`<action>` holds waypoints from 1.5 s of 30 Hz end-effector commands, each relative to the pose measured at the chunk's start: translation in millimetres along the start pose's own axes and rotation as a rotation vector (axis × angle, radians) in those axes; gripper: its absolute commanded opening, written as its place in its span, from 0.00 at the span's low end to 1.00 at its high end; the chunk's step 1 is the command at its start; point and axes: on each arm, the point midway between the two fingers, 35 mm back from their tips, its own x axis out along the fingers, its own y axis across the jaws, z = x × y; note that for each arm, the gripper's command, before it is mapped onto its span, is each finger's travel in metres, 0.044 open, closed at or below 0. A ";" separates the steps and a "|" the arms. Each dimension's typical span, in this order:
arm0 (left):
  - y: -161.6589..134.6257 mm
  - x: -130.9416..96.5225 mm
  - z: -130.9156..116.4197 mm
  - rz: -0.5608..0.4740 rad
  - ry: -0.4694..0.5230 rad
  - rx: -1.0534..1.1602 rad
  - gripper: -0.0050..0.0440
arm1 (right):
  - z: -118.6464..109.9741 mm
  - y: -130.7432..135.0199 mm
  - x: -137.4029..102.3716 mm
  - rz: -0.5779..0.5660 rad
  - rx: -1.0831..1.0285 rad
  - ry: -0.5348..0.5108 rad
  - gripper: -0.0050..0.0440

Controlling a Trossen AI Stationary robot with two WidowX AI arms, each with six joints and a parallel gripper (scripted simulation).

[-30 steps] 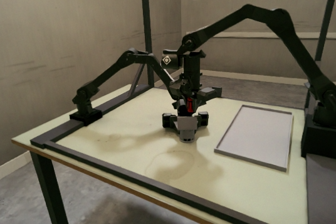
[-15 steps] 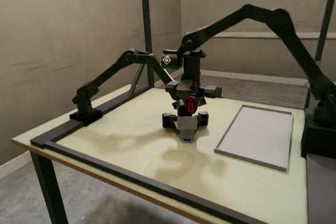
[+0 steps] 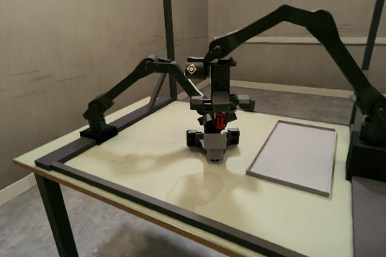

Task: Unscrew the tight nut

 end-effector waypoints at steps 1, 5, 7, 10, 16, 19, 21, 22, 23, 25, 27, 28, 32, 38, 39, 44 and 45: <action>-1.0 -2.7 -0.1 -0.007 0.002 -0.173 0.37 | 22.9 5.3 -2.5 0.008 0.051 -0.004 0.60; -1.0 -2.7 -0.1 -0.007 0.002 -0.214 0.37 | 22.9 5.3 -2.5 0.008 0.051 -0.004 0.60; -1.0 -2.7 -0.1 -0.007 0.002 -0.214 0.37 | 22.9 5.3 -2.5 0.008 0.051 -0.004 0.60; -1.1 -2.8 -0.1 -0.007 0.002 -0.239 0.37 | 22.9 5.3 -2.5 0.008 0.051 -0.004 0.60; -1.1 -2.8 -0.1 -0.007 0.003 -0.290 0.37 | 22.9 5.3 -2.5 0.008 0.051 -0.004 0.60; -1.1 -2.8 -0.1 -0.007 0.003 -0.316 0.37 | 22.9 5.3 -2.5 0.008 0.051 -0.004 0.60; -3.9 -11.2 -1.4 -0.029 0.013 -0.310 0.37 | 22.9 5.3 -2.5 0.008 0.051 -0.004 0.60; -3.9 -11.3 -1.4 -0.029 0.013 -0.310 0.37 | 22.9 5.3 -2.5 0.008 0.051 -0.004 0.60; -3.9 -11.3 -1.4 -0.029 0.013 -0.310 0.37 | 22.9 5.3 -2.5 0.008 0.051 -0.004 0.60; -3.9 -11.3 -1.4 -0.029 0.013 -0.310 0.37 | 22.9 5.3 -2.5 0.008 0.051 -0.004 0.60; -3.9 -11.3 -1.4 -0.029 0.013 -0.310 0.37 | 22.9 5.3 -2.5 0.008 0.051 -0.004 0.60; -3.9 -11.3 -1.4 -0.029 0.013 -0.310 0.37 | 22.9 5.3 -2.5 0.008 0.051 -0.004 0.60; -3.9 -11.3 -1.4 -0.029 0.013 -0.310 0.37 | 22.9 5.3 -2.5 0.008 0.051 -0.004 0.60; -3.9 -11.3 -1.4 -0.029 0.013 -0.310 0.37 | 22.9 5.3 -2.5 0.008 0.051 -0.004 0.60; -3.9 -11.3 -1.4 -0.029 0.013 -0.310 0.37 | 22.9 5.3 -2.5 0.008 0.051 -0.004 0.60; -3.9 -11.3 -1.4 -0.029 0.013 -0.310 0.61 | 22.9 5.3 -2.5 0.008 0.051 -0.004 0.60; -3.9 -11.3 -1.4 -0.029 0.013 -0.310 0.61 | 22.9 5.3 -2.5 0.008 0.051 -0.004 0.60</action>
